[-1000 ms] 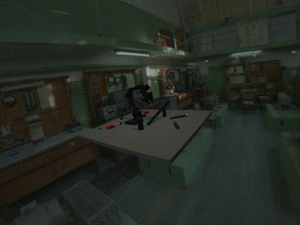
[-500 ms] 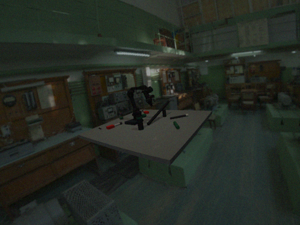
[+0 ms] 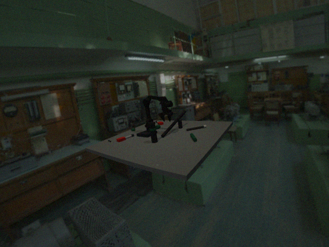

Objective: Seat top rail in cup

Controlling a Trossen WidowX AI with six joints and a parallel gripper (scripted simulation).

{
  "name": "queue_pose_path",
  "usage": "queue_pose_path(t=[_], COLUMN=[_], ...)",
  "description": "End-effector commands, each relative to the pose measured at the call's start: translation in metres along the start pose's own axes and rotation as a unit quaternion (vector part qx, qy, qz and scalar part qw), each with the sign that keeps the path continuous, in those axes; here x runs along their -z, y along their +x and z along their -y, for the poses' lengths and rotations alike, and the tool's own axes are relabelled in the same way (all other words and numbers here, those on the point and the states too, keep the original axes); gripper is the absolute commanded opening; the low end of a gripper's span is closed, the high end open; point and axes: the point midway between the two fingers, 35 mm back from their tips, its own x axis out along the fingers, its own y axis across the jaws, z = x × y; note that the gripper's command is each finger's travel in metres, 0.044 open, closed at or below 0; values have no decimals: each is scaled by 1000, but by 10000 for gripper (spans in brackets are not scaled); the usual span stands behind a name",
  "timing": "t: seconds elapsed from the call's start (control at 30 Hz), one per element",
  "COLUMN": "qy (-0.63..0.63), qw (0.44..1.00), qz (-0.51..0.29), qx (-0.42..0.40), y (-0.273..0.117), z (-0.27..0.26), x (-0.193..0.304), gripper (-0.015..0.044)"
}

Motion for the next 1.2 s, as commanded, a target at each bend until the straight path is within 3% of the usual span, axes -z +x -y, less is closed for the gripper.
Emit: queue_pose_path(t=[0.0, 0.23, 0.47, 1.17], qy=[-83, -83, -83, -83], qw=[996, 996, 996, 996], qz=[-9, -9, -9, -9], qx=[-31, -31, -31, -31], y=[11, 11, 44, 73], z=[-1, -1, -3, -3], x=[0, 0, 1, 1], gripper=[440, 440, 440, 440])
